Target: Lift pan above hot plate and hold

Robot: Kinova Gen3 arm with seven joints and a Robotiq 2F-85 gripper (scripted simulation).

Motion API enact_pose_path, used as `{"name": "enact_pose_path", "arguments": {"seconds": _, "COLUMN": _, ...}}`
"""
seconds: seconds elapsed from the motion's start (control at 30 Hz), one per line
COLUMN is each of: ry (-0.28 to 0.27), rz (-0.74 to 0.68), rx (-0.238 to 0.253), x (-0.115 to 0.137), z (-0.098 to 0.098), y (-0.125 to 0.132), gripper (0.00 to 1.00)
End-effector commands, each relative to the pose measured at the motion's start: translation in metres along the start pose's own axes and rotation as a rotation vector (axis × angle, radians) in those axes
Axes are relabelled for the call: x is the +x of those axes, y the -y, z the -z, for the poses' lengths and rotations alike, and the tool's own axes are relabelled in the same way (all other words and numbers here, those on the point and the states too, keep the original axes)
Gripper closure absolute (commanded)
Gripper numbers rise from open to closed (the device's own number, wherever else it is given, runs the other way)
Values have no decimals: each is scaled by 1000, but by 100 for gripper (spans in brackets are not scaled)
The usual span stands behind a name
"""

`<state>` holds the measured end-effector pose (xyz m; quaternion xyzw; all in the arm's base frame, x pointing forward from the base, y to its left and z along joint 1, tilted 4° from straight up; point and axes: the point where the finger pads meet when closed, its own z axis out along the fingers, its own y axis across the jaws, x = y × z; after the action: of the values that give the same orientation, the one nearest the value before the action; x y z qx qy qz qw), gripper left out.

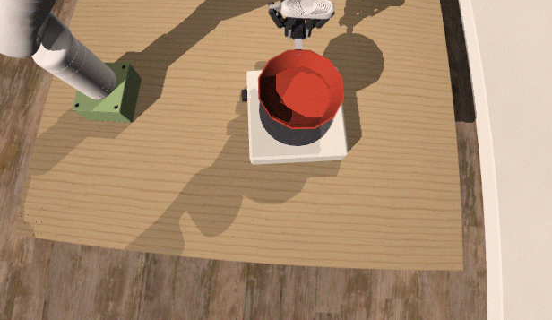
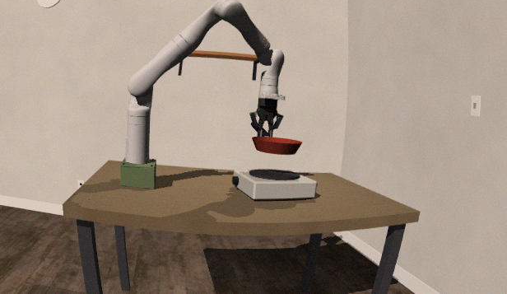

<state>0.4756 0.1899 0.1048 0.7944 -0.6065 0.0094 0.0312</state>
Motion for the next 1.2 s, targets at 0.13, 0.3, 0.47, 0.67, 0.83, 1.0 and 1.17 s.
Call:
{"name": "enact_pose_path", "arguments": {"seconds": 0.13, "ry": -1, "rz": -2, "rx": 8, "x": 0, "z": 15, "y": 2, "gripper": 100}}
{"name": "enact_pose_path", "arguments": {"seconds": 0.3, "ry": -1, "rz": -2, "rx": 8, "x": 0, "z": 25, "y": 2, "gripper": 100}}
{"name": "enact_pose_path", "arguments": {"seconds": 0.47, "ry": -1, "rz": -2, "rx": 8, "x": 0, "z": 31, "y": 2, "gripper": 100}}
{"name": "enact_pose_path", "arguments": {"seconds": 0.67, "ry": -1, "rz": -2, "rx": 8, "x": 0, "z": 43, "y": 2, "gripper": 100}}
{"name": "enact_pose_path", "arguments": {"seconds": 0.83, "ry": 0, "rz": -1, "rx": 8, "x": 0, "z": 53, "y": 2, "gripper": 100}}
{"name": "enact_pose_path", "arguments": {"seconds": 1.0, "ry": -1, "rz": -2, "rx": 8, "x": 0, "z": 59, "y": 2, "gripper": 100}}
{"name": "enact_pose_path", "arguments": {"seconds": 1.17, "ry": -1, "rz": -2, "rx": 8, "x": 0, "z": 68, "y": 2, "gripper": 100}}
